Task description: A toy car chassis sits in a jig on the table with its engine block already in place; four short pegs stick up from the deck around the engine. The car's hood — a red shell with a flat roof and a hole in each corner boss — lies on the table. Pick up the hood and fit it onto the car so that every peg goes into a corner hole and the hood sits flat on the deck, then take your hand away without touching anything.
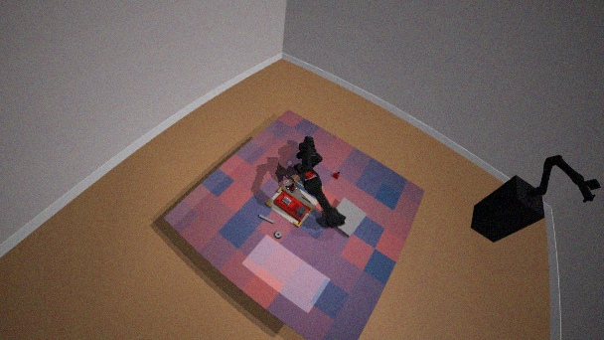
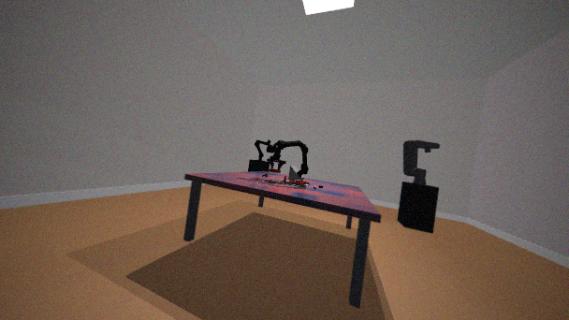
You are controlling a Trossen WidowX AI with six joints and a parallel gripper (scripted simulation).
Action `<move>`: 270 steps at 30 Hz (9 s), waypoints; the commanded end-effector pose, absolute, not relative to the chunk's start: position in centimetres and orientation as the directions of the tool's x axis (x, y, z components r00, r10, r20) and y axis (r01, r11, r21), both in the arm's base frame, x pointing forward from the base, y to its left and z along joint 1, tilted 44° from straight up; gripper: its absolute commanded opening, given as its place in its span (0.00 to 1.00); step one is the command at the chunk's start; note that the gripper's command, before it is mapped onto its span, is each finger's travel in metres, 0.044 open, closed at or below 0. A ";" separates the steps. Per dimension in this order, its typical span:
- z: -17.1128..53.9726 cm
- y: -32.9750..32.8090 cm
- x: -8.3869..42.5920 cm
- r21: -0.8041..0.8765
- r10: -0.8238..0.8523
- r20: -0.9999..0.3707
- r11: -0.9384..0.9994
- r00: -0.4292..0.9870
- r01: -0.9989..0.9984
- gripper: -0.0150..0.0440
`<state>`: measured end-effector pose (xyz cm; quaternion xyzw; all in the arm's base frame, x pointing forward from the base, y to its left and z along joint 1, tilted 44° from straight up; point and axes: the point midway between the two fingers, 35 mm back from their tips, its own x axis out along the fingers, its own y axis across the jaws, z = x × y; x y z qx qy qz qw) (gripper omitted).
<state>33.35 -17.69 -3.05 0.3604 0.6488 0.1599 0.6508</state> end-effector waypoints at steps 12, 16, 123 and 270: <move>-3.1 -17.7 33.1 0.596 0.677 -0.729 0.553 0.103 0.581 0.25; -3.1 -17.7 33.1 0.561 0.677 -0.729 0.504 0.103 0.657 0.25; -3.1 -18.0 32.2 -0.689 0.681 -0.724 -0.705 0.111 -0.171 0.25; -5.7 -14.8 30.0 0.661 0.047 -0.545 0.638 0.837 0.395 1.00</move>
